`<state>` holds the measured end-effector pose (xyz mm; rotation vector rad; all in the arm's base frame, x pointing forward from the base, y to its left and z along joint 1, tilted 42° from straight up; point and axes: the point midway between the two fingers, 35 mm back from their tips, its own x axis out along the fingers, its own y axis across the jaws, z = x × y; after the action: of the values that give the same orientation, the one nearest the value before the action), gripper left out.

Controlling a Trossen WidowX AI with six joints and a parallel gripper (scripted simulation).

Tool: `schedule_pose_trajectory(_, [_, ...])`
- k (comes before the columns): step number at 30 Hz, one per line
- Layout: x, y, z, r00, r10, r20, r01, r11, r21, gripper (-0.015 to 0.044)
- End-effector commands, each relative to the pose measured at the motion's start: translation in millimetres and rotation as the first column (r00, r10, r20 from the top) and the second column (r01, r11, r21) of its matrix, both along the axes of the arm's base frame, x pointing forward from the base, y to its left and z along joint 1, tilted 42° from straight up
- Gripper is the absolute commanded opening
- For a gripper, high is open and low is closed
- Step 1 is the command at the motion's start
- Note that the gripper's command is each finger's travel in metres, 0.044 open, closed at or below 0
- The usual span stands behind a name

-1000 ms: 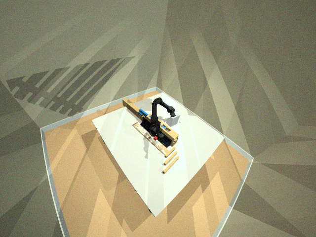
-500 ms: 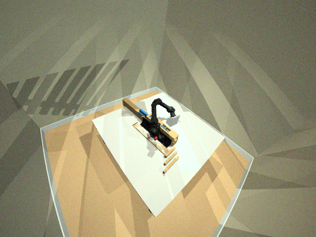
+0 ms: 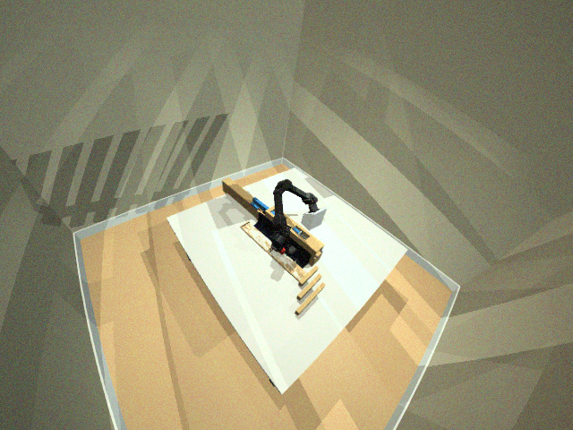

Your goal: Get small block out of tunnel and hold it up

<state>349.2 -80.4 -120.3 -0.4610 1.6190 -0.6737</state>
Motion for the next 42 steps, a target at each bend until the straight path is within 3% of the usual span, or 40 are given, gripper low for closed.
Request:
schedule_pose_trajectory(1, [-5.0, -4.7, -5.5, 1.000, 0.005, -0.010, -0.005, 1.000, -0.007, 0.0440])
schedule_pose_trajectory(2, [-5.4, -5.2, -6.0, 1.000, 0.005, -0.010, -0.005, 1.000, -0.007, 0.0440])
schedule_pose_trajectory(14, [-1.3, -2.0, -2.0, 1.000, 0.000, -0.001, 0.000, 1.000, -0.001, 0.0125])
schedule_pose_trajectory(20, [-1.3, -2.0, -2.0, 1.000, 0.000, -0.001, 0.000, 1.000, -0.001, 0.0085])
schedule_pose_trajectory(23, [0.4, 0.8, 0.8, 1.000, 0.000, -0.001, 0.000, 1.000, 0.000, 0.0006])
schedule_pose_trajectory(42, [21.8, 56.0, 59.0, 1.000, 0.004, -0.003, -0.004, 1.000, 0.008, 0.0000])
